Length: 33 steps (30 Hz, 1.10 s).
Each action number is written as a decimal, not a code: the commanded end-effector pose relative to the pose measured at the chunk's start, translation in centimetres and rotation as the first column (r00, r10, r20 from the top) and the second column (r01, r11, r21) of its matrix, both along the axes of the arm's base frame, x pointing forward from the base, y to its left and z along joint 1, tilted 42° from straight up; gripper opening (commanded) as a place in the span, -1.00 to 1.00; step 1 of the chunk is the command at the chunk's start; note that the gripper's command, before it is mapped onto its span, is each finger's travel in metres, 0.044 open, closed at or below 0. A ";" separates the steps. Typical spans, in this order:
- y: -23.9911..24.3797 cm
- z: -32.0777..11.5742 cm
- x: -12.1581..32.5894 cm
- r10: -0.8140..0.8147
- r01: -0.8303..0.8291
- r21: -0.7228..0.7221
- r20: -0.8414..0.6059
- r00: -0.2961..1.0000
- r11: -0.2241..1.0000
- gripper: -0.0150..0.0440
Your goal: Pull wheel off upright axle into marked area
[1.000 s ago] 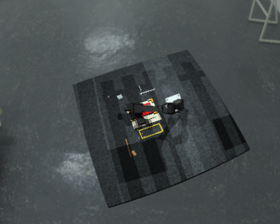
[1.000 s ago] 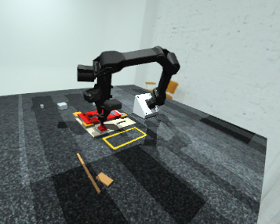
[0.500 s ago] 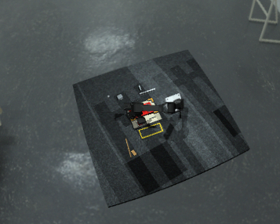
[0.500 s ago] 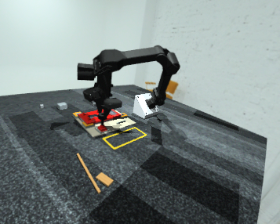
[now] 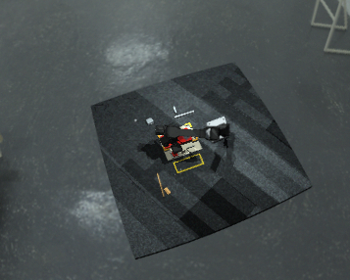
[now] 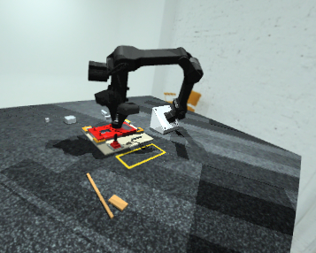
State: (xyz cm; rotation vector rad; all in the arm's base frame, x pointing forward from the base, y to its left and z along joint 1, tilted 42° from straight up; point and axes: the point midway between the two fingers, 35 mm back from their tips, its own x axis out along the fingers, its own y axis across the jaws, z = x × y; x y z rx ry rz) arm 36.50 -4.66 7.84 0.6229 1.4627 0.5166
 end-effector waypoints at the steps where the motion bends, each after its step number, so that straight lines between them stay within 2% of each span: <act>1: 1.1 0.9 -0.5 0.003 -0.003 0.003 -0.005 1.000 1.000 -0.49; 24: 6.7 6.4 -5.4 0.008 -0.008 0.006 -0.008 1.000 1.000 -0.49; 33: 7.7 6.1 -5.8 0.008 -0.008 0.006 -0.008 1.000 1.000 -0.49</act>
